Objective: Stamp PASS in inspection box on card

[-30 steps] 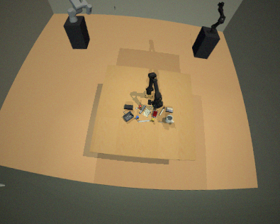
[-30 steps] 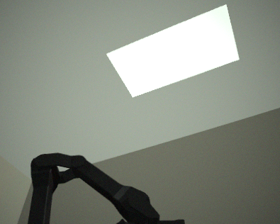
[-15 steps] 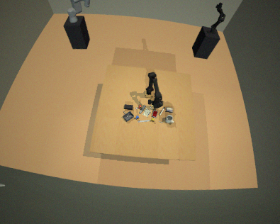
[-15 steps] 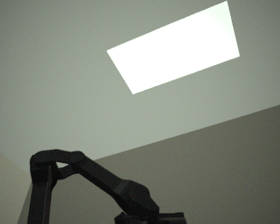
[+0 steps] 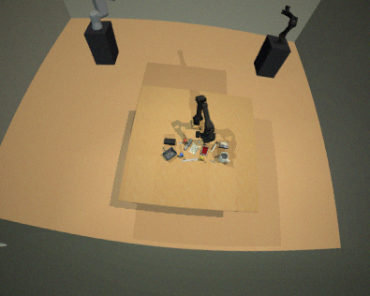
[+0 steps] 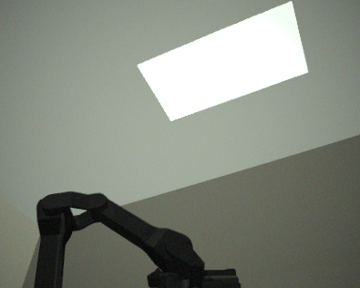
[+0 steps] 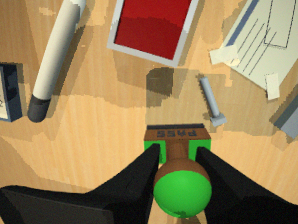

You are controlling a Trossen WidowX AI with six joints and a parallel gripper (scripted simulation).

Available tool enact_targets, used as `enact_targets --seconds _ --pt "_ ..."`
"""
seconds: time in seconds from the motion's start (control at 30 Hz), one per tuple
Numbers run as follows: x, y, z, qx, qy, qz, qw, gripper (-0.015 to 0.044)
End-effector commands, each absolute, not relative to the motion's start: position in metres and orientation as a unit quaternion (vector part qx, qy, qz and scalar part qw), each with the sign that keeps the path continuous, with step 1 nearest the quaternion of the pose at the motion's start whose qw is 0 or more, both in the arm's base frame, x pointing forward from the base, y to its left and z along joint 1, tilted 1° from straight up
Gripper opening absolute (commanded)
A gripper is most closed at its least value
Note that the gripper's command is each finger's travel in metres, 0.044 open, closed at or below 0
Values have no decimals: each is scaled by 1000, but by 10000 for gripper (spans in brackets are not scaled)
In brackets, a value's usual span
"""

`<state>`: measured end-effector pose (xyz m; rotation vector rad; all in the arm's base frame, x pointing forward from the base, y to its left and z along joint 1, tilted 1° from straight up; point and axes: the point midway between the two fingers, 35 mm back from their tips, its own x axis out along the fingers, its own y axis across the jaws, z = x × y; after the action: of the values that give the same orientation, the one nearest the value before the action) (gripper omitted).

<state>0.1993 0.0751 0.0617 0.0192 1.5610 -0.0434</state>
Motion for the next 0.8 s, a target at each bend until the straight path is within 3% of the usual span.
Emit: enact_targets --seconds 0.0,0.77 --pt "201 75 65 10 701 -21 713 0" --pt "200 75 76 9 701 -21 713 0"
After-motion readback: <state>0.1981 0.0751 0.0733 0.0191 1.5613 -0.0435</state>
